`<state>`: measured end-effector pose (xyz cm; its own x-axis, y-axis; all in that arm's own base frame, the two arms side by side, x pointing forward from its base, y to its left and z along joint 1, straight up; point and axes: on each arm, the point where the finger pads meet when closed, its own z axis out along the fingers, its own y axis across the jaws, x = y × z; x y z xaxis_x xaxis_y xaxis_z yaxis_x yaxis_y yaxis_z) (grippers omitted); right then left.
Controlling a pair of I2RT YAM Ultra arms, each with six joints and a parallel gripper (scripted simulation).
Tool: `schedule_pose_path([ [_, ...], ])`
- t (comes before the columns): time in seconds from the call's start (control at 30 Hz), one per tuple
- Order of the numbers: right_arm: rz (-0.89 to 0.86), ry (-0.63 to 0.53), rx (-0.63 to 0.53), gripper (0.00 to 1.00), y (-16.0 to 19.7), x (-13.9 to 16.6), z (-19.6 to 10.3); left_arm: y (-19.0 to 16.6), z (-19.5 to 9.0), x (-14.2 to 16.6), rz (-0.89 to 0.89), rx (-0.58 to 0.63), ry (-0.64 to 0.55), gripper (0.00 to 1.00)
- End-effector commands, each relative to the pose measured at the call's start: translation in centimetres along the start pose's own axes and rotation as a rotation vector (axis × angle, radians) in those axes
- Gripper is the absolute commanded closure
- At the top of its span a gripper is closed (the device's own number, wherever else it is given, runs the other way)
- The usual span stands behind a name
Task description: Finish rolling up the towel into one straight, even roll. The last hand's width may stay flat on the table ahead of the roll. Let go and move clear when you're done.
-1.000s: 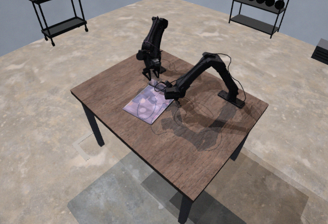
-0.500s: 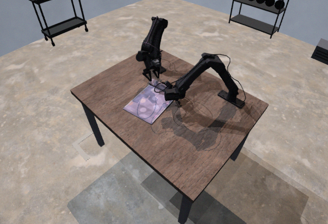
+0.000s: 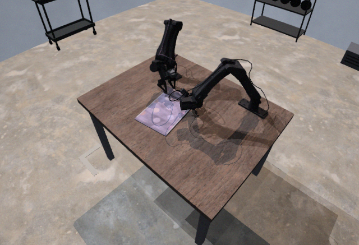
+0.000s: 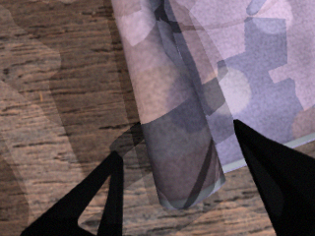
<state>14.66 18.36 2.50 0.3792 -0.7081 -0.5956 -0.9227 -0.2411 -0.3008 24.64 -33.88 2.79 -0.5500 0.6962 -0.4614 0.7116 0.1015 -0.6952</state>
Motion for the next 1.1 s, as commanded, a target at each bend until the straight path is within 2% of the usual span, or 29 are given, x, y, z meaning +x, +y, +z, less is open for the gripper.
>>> schedule_pose_path([
  [0.0,-0.026,-0.023,0.035,0.02,-1.44,-0.58,0.65,0.48,0.25,0.74,-0.028,-0.002,0.03,0.85],
  [0.23,-0.026,-0.023,0.035,0.02,-2.25,-0.8,0.8,0.48,0.25,0.74,-0.028,-0.002,0.03,0.85],
  [0.57,-0.026,-0.023,0.035,0.45,-2.2,-0.7,0.92,0.48,0.25,0.74,-0.028,-0.002,0.03,0.85],
  [0.63,-0.026,-0.023,0.035,0.45,-2.2,-0.7,0.92,0.48,0.25,0.74,-0.028,-0.002,0.03,0.85],
  [0.83,-0.026,-0.023,0.035,0.7,-2.2,-0.7,0.92,0.48,0.25,0.74,-0.028,-0.002,0.03,0.85],
  [1.07,-0.026,-0.023,0.035,0.78,-2.2,-0.7,0.92,0.48,0.25,0.74,-0.028,-0.002,0.03,0.85],
])
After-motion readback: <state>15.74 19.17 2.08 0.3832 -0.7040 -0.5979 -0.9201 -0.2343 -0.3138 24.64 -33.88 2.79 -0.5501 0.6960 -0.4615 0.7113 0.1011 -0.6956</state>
